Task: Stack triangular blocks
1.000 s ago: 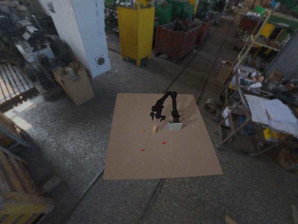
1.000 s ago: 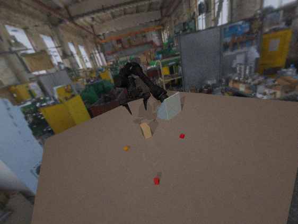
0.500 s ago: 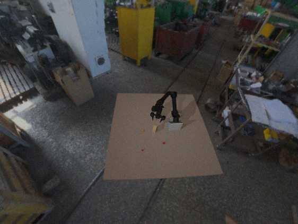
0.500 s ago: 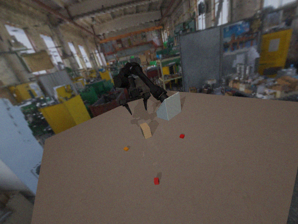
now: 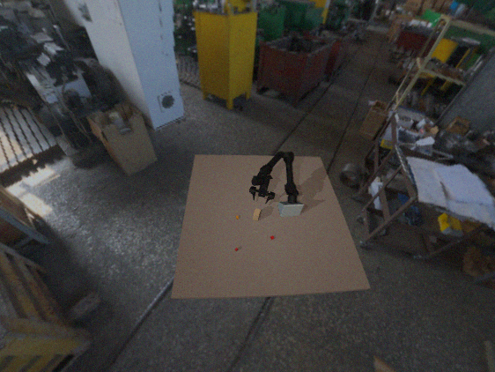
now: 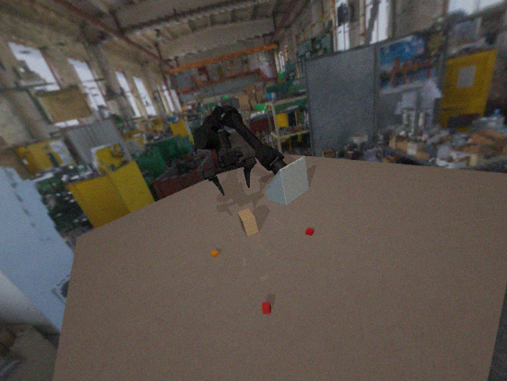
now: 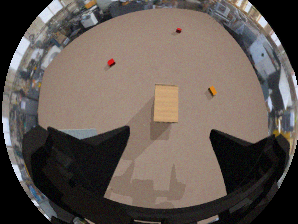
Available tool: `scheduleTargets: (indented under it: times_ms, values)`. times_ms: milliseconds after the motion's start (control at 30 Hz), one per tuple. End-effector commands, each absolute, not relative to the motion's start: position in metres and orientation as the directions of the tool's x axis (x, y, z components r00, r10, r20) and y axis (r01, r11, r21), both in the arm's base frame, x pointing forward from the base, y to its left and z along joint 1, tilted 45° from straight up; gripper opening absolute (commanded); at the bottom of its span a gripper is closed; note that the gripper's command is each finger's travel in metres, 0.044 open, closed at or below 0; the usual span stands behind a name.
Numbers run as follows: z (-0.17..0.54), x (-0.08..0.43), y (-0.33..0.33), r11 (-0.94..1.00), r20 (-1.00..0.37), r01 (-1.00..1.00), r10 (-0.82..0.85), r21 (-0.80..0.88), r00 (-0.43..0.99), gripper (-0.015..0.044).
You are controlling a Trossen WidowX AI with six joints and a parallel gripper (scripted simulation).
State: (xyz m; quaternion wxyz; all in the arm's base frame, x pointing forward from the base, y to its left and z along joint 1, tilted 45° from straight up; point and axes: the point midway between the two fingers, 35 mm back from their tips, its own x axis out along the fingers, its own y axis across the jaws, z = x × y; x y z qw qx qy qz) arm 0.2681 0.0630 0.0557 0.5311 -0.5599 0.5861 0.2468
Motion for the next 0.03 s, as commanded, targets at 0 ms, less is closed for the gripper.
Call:
scheduleTargets:
  times_ms: [0]
  values:
    - [0.0549,0.2679,0.063,0.248,-0.899,-0.92,-0.395,-0.303,0.19,0.044]
